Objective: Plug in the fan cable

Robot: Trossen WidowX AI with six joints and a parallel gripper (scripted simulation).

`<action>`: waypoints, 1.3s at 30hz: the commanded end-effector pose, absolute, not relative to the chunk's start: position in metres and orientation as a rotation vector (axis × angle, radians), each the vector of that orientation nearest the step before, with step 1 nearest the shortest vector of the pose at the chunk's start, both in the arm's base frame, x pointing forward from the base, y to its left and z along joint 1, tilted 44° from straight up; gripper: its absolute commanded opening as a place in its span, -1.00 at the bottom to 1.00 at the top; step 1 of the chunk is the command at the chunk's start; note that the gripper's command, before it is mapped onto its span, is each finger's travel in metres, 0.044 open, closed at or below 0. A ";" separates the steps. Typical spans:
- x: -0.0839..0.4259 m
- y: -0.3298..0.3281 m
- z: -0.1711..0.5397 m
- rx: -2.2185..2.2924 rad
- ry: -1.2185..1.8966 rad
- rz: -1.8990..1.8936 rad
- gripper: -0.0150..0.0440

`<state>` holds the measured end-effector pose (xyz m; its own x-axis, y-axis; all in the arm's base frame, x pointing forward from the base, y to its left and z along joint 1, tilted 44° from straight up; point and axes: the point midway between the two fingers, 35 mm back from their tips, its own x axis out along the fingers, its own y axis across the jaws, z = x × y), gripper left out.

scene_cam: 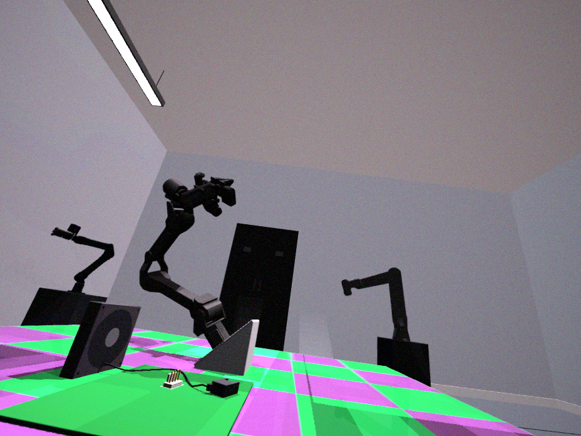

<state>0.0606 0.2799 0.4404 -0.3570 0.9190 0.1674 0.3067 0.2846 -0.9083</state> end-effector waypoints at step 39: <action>0.348 0.205 0.078 -0.042 1.419 0.306 0.22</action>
